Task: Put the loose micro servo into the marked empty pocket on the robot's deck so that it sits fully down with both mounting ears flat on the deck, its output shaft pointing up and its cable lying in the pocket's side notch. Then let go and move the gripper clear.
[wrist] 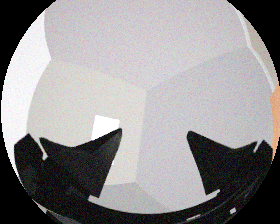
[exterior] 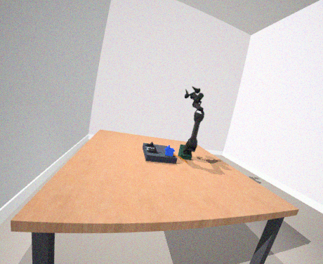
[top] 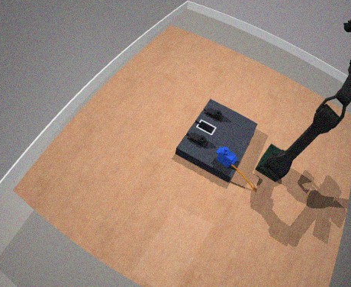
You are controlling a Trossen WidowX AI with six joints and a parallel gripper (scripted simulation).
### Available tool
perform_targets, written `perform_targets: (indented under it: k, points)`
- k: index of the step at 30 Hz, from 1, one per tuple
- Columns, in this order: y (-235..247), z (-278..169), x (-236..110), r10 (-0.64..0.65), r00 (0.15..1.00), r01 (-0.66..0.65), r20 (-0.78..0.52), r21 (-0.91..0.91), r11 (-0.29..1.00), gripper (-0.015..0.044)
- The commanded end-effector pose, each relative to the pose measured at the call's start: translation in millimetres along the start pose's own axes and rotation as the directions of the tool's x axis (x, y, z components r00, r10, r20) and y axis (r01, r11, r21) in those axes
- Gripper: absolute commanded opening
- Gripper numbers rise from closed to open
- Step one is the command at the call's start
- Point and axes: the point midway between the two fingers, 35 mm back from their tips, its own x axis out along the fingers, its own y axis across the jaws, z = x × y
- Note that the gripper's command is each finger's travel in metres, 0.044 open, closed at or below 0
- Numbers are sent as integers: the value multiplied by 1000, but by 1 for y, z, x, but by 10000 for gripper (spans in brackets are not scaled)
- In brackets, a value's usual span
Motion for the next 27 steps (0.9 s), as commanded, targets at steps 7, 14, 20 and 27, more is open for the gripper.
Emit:
perform_targets:
  k: [7,14,20,27]
  points:
    - [-41,-16,22,-88,994,83,66,73,994,440]
    - [-118,-45,42,-257,953,226,162,188,956,440]
    - [-189,-72,42,-410,882,342,233,281,897,440]
    - [-261,-102,22,-552,772,433,314,376,819,440]
